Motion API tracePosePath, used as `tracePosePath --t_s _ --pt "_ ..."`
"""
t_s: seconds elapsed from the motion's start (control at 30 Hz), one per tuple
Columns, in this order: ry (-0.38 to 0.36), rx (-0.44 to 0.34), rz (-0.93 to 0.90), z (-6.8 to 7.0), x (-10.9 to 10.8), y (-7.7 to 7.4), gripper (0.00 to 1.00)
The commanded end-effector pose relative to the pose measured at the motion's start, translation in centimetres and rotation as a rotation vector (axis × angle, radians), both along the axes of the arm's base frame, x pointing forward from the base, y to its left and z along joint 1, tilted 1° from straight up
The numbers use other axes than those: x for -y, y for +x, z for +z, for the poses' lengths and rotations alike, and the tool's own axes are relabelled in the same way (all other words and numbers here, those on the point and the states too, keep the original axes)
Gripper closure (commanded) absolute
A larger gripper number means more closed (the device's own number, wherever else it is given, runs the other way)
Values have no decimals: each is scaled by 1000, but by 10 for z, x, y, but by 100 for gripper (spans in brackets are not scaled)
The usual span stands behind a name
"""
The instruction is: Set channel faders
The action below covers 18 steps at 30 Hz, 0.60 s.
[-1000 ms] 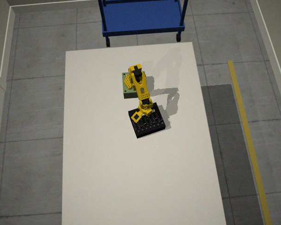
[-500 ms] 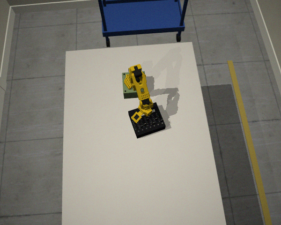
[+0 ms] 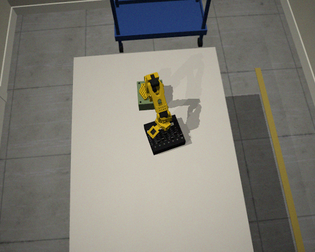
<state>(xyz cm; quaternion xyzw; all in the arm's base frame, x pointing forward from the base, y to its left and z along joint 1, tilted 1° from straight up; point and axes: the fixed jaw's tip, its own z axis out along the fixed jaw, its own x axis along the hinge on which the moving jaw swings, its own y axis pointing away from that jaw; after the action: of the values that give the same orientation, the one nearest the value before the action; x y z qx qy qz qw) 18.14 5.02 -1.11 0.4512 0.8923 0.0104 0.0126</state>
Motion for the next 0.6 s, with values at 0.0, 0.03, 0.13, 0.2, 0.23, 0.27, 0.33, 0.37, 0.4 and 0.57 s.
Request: tracePosePath --t_s 0.0,0.03,0.13,0.2,0.23,0.27,0.33,0.37,0.4,0.57 --pt "-4 -20 -3 -2 -1 -2 100" --pt "-4 -20 -3 -1 -1 -2 100" --pt "-4 -20 -3 -1 -1 -1 100" --pt "-4 -20 -3 0 -1 0 100" --pt "-4 -20 -3 0 -1 0 100" --pt "-4 -20 -4 0 -1 0 100" --pt "-4 -20 -4 0 -2 1 100" --pt "-4 -20 -4 0 -2 1 100" --pt "-4 -20 -4 0 -2 1 100" --pt "-4 -20 -4 0 -2 1 100"
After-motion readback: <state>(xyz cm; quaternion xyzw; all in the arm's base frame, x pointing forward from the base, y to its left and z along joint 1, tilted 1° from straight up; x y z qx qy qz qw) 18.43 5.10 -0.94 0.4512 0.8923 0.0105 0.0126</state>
